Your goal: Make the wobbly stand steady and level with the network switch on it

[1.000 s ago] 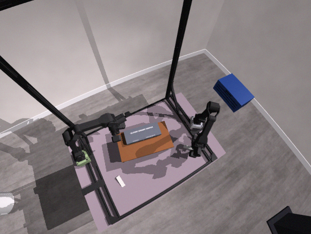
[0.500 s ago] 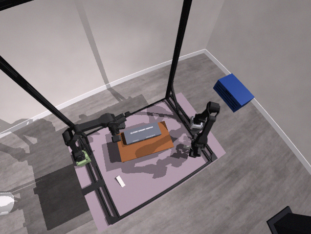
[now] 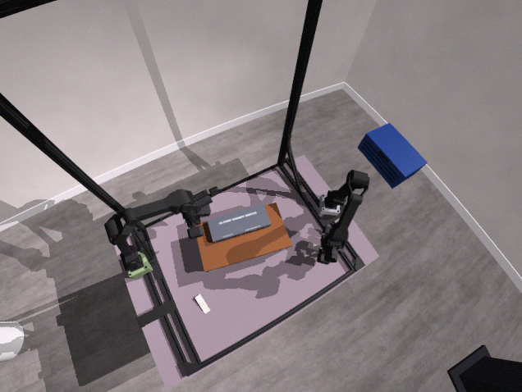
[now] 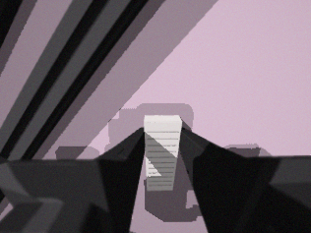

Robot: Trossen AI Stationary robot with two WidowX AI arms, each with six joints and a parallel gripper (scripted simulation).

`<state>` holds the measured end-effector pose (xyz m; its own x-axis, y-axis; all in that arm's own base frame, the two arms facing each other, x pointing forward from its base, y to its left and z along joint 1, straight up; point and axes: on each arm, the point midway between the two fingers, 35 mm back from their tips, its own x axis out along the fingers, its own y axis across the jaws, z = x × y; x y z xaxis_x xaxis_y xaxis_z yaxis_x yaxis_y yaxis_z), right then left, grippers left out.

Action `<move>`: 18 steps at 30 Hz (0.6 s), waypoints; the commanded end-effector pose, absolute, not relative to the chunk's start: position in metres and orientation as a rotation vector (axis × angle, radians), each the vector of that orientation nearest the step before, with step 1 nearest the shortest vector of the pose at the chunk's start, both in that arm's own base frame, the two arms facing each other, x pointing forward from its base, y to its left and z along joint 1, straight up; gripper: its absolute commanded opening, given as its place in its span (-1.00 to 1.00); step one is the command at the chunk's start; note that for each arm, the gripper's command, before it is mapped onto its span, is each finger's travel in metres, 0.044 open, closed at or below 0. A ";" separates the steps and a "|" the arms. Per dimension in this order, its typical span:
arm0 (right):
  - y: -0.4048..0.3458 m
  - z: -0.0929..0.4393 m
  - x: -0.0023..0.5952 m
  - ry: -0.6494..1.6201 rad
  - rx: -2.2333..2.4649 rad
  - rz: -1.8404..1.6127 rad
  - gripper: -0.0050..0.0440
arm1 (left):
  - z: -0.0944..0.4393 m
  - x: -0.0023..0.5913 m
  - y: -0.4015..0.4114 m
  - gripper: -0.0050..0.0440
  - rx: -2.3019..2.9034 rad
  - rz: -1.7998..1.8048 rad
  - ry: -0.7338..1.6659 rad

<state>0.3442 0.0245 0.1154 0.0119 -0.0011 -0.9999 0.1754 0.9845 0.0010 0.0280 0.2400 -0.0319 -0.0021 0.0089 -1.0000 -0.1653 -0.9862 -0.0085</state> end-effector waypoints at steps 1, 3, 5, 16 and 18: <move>0.024 0.115 0.344 1.554 0.138 -0.138 -0.80 | -0.032 0.028 0.240 -0.80 -2.128 2.134 0.168; 0.024 0.115 0.344 1.554 0.138 -0.138 -0.80 | -0.032 0.028 0.240 -0.80 -2.128 2.134 0.168; 0.024 0.115 0.344 1.554 0.138 -0.138 -0.80 | -0.032 0.028 0.240 -0.80 -2.128 2.134 0.168; 0.024 0.115 0.344 1.554 0.138 -0.138 -0.80 | 0.028 0.028 0.238 -0.80 -2.138 2.138 0.171; 0.024 0.115 0.344 1.554 0.138 -0.138 -0.80 | 0.028 0.028 0.238 -0.80 -2.138 2.138 0.171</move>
<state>0.3442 0.0245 0.1154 0.0119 -0.0011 -0.9999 0.1754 0.9845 0.0010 0.0278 0.2390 0.0038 -0.0030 0.0021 -1.0000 -0.1653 -0.9862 -0.0016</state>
